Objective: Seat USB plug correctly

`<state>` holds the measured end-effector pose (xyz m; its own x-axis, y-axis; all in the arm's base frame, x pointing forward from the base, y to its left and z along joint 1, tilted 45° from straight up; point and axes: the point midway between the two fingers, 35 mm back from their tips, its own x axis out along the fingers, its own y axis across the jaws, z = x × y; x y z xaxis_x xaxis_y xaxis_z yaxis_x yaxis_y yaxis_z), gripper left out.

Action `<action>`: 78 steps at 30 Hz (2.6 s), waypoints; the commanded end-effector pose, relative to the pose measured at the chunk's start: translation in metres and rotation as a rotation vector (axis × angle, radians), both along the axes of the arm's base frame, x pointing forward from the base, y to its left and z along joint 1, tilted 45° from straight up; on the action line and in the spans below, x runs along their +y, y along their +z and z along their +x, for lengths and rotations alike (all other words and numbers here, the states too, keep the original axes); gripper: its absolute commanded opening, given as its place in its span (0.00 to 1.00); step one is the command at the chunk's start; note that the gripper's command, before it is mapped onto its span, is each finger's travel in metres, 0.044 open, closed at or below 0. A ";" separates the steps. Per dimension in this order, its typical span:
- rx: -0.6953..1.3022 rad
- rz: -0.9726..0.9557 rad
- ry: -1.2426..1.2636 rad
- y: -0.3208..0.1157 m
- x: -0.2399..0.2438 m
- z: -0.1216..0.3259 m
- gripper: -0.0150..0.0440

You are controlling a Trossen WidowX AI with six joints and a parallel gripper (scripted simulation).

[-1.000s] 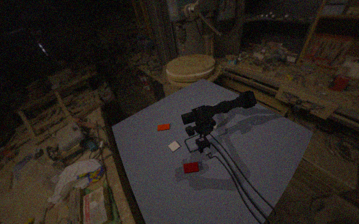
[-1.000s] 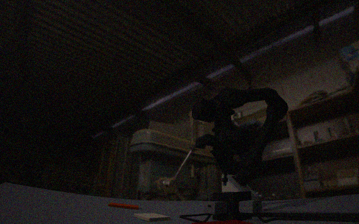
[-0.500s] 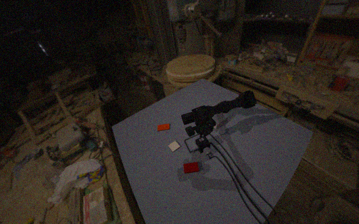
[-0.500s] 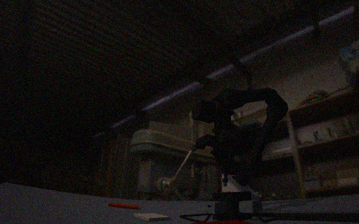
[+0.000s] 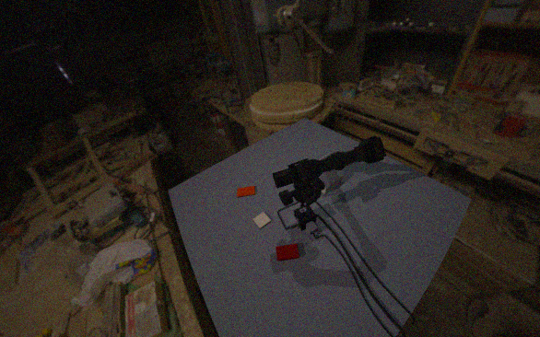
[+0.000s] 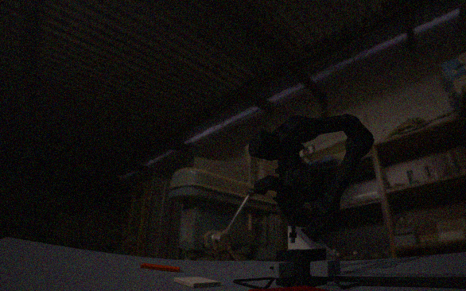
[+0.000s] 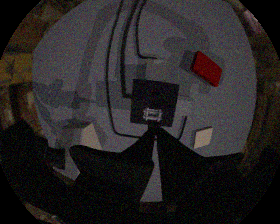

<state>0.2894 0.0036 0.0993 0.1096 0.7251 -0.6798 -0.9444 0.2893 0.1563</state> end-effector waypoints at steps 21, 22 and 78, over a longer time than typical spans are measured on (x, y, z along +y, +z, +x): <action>-0.005 0.023 -0.002 -0.002 0.004 0.000 0.25; -0.006 0.024 -0.002 -0.002 0.004 0.000 0.25; -0.015 0.051 -0.005 -0.005 0.010 0.001 0.25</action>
<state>0.2910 0.0124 0.0950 0.1240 0.7561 -0.6426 -0.9470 0.2836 0.1510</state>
